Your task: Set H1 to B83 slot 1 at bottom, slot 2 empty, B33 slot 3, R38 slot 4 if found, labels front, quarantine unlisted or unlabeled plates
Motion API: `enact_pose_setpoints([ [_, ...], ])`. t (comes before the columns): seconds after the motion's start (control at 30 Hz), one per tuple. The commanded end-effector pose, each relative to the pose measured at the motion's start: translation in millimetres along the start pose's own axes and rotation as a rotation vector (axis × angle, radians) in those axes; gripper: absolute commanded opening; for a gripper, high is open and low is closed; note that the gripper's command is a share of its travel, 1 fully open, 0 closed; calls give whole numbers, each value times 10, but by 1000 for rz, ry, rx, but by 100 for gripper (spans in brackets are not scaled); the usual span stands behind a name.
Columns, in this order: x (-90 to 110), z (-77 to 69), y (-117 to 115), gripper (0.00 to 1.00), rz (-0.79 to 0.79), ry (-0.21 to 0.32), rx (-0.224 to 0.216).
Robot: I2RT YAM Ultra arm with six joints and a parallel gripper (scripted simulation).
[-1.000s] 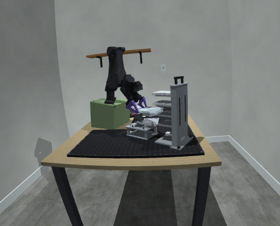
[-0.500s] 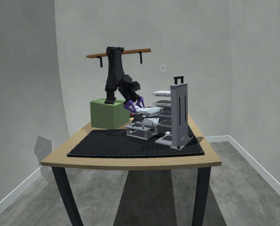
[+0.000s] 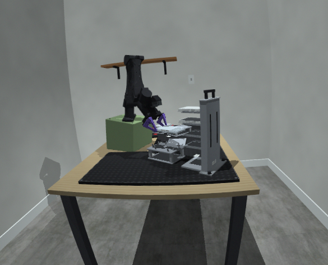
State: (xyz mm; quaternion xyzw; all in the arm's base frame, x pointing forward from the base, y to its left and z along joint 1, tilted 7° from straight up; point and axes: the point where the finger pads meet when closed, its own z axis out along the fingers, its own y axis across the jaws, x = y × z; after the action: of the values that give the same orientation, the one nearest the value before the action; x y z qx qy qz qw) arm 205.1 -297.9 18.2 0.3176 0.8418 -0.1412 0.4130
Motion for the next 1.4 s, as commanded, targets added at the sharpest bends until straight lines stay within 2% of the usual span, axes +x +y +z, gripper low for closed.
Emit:
enact_pose_setpoints([
  [0.0, -30, -79, -11, 86, -12, -31, 2],
  [0.27, 29, -134, -11, 86, -12, -31, 2],
  [0.33, 168, -67, 3, 86, 2, 2, -8],
  [0.7, 241, 27, 32, 86, -2, -3, -15],
  [0.73, 171, -9, 28, 86, -12, -27, -8],
  [0.77, 284, 35, 44, 86, 0, 2, -17],
  [1.1, 385, 119, 67, 86, -1, 3, -22],
  [1.17, 359, 143, 53, 86, -5, -6, -20],
  [1.2, 239, 181, 13, 86, -13, -29, -12],
  [1.27, 239, 181, 13, 86, -13, -29, -12],
  [1.3, 80, 149, -17, 86, -28, -68, 1],
  [1.37, 99, 175, -21, 86, -23, -58, 3],
])
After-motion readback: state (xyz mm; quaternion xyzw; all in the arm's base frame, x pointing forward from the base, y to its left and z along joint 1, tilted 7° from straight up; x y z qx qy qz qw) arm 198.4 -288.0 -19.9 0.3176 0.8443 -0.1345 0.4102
